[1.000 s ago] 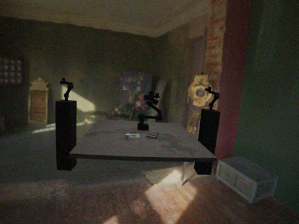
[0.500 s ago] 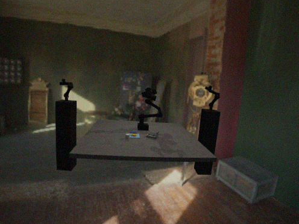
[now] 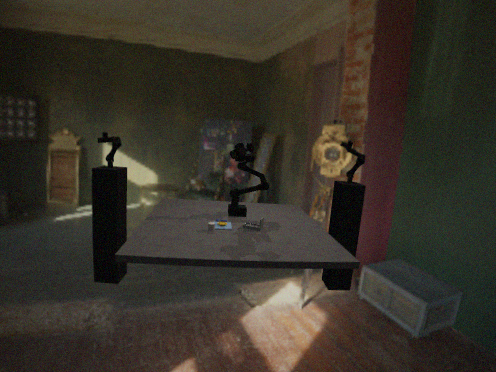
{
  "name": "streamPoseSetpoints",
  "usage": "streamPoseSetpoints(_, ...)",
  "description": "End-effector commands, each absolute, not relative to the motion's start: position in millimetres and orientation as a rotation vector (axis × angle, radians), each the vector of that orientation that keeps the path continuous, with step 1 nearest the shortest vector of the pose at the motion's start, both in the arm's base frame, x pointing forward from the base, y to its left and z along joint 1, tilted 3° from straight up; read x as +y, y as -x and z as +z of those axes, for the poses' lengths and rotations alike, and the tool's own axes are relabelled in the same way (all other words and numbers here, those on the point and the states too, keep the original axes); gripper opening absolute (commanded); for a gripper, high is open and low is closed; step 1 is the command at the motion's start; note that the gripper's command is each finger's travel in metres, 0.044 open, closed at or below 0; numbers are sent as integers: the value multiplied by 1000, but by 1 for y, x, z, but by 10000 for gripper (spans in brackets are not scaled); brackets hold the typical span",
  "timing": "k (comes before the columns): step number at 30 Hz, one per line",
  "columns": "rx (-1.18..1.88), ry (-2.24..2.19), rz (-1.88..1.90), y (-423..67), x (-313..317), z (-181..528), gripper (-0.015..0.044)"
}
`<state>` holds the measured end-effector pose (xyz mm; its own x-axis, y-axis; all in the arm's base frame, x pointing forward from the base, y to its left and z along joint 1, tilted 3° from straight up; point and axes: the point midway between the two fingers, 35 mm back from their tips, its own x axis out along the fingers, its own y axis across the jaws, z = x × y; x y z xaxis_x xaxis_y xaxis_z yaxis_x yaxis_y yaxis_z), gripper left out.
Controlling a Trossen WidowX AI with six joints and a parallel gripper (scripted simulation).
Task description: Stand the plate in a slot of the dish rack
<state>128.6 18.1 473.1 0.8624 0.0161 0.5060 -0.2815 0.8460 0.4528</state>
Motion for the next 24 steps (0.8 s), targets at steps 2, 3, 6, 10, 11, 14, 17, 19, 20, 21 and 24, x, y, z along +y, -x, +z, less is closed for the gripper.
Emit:
streamPoseSetpoints(2, -538, -605, 163, -128, -3, 481, 400)
streamPoseSetpoints(3, -541, -618, 162, -129, -7, 482, 400)
streamPoseSetpoints(6, -553, -646, 154, -130, -20, 486, 400)
streamPoseSetpoints(10, -567, -679, 138, -132, -36, 491, 400)
streamPoseSetpoints(11, -570, -687, 133, -133, -40, 492, 400)
streamPoseSetpoints(14, -576, -711, 116, -136, -53, 494, 400)
streamPoseSetpoints(17, -579, -735, 98, -140, -65, 495, 400)
streamPoseSetpoints(19, -579, -750, 85, -143, -74, 495, 400)
streamPoseSetpoints(20, -578, -758, 79, -144, -78, 495, 400)
streamPoseSetpoints(21, -577, -766, 71, -146, -82, 495, 400)
streamPoseSetpoints(24, -571, -788, 49, -152, -94, 494, 400)
